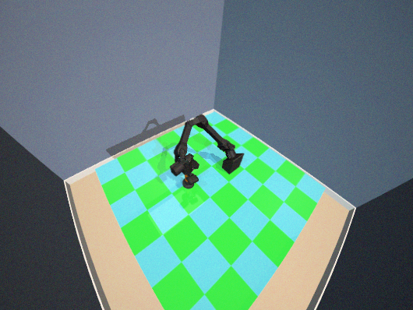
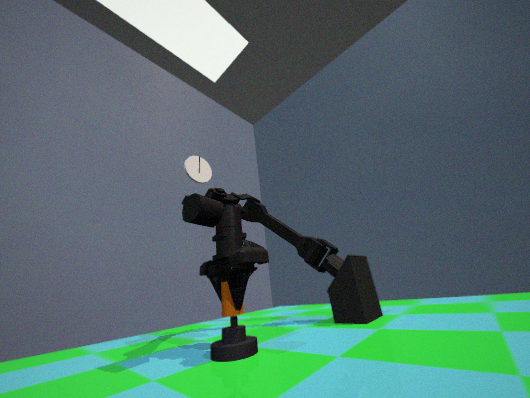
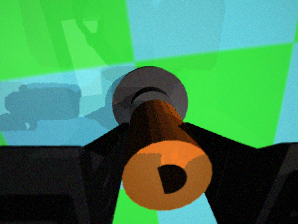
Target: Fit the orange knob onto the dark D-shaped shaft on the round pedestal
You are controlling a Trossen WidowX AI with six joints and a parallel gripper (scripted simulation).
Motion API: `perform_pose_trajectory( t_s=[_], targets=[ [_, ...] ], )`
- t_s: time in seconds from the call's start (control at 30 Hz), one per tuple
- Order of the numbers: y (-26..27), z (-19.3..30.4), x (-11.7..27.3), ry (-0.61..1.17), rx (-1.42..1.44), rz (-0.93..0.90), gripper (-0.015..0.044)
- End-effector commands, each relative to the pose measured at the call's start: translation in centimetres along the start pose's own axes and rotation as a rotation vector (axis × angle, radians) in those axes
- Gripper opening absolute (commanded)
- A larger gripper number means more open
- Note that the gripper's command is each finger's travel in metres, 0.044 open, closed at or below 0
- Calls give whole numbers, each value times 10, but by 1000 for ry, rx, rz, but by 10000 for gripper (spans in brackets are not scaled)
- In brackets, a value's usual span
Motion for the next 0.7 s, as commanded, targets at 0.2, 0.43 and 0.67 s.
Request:
perform_pose_trajectory(
  t_s=[0.2, 0.43, 0.67],
  targets=[
    [1, 2, -1, 4, 139, -1, 0],
    [0, 1, -1, 4, 139, -1, 0],
    [0, 0, -3, 4, 139, -1, 0]
  ],
)
Point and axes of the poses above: the point midway between the two fingers, 35 mm back from their tips, its own x axis back along the fingers, its own y axis across the jaws, z = x × y, the point moved 2 cm from there along x, back along the fingers
